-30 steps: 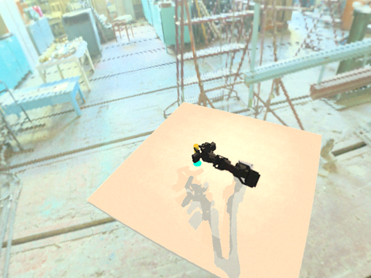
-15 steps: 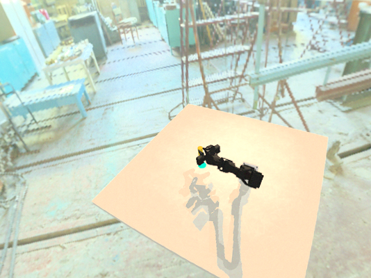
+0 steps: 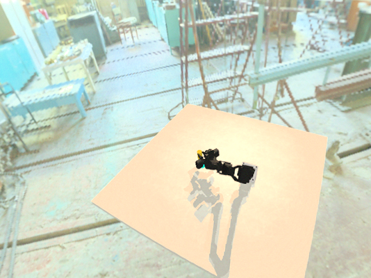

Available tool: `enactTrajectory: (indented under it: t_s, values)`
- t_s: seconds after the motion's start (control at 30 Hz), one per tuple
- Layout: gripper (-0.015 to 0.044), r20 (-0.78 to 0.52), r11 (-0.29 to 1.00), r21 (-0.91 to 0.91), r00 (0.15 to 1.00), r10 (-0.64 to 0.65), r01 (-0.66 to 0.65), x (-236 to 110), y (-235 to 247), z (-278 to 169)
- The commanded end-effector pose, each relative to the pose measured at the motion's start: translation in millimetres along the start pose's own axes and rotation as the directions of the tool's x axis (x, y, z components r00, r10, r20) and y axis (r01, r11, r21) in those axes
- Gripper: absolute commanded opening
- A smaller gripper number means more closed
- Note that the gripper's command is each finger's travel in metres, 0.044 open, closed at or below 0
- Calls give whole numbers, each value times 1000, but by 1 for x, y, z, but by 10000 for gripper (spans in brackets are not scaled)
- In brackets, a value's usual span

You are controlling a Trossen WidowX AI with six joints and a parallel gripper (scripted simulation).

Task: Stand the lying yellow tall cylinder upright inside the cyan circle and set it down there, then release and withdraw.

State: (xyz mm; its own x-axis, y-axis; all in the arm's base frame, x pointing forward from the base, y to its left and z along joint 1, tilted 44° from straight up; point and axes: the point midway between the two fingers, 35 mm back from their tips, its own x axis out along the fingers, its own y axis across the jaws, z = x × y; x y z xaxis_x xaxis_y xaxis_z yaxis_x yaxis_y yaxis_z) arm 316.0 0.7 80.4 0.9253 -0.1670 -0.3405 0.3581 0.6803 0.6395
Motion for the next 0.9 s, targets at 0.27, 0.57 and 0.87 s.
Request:
enactTrajectory:
  t_s: [0.27, 0.57, 0.87]
  values:
    - [105, 3, 1000, 2, 1000, -6, 6, -2, -3, -30]
    - [105, 4, 1000, 2, 1000, -4, 4, -4, -5, -45]
    - [105, -3, 1000, -1, 1000, 0, 0, -1, -5, -63]
